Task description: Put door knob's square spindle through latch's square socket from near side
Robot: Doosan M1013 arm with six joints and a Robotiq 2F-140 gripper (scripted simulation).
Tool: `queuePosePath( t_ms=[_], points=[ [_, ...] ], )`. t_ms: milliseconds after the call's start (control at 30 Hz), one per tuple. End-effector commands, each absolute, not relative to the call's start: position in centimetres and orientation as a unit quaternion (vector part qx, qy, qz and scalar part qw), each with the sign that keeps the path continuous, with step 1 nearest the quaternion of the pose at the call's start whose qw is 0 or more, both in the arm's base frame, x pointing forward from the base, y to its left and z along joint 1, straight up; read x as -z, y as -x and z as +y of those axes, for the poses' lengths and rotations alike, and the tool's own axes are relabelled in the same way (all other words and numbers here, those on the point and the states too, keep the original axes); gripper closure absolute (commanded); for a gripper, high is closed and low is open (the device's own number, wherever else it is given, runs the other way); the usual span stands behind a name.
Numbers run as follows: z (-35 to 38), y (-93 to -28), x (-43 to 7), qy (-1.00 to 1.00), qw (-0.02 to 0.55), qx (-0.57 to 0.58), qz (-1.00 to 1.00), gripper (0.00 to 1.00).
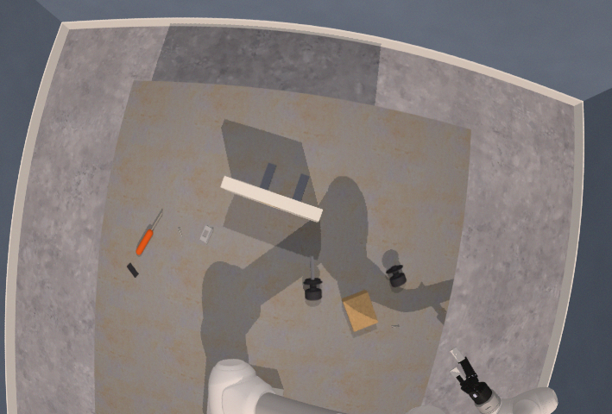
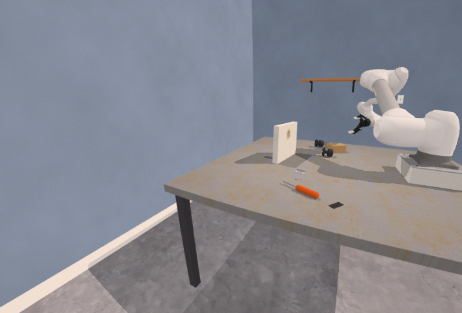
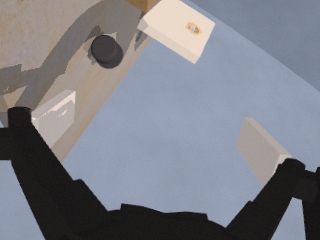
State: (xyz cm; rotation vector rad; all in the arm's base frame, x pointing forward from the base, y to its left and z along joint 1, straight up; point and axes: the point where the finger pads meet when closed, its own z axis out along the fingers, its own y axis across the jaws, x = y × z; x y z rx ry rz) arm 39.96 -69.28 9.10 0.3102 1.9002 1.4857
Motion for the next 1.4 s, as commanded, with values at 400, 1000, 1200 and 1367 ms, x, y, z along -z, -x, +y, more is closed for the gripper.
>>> queuePosePath(
  t_ms=[400,1000,1200,1367],
  points=[
    [-69.3,-40.0,-9.1,-0.120,0.348,-0.573,0.733,0.00],
    [-58.6,-43.0,-9.2,0.077,0.301,-0.498,0.810,0.00],
    [-53.3,-44.5,-9.2,0.173,0.272,-0.449,0.833,0.00],
    [-47.7,-46.2,-9.2,0.272,0.237,-0.392,0.846,0.00]
  ],
)
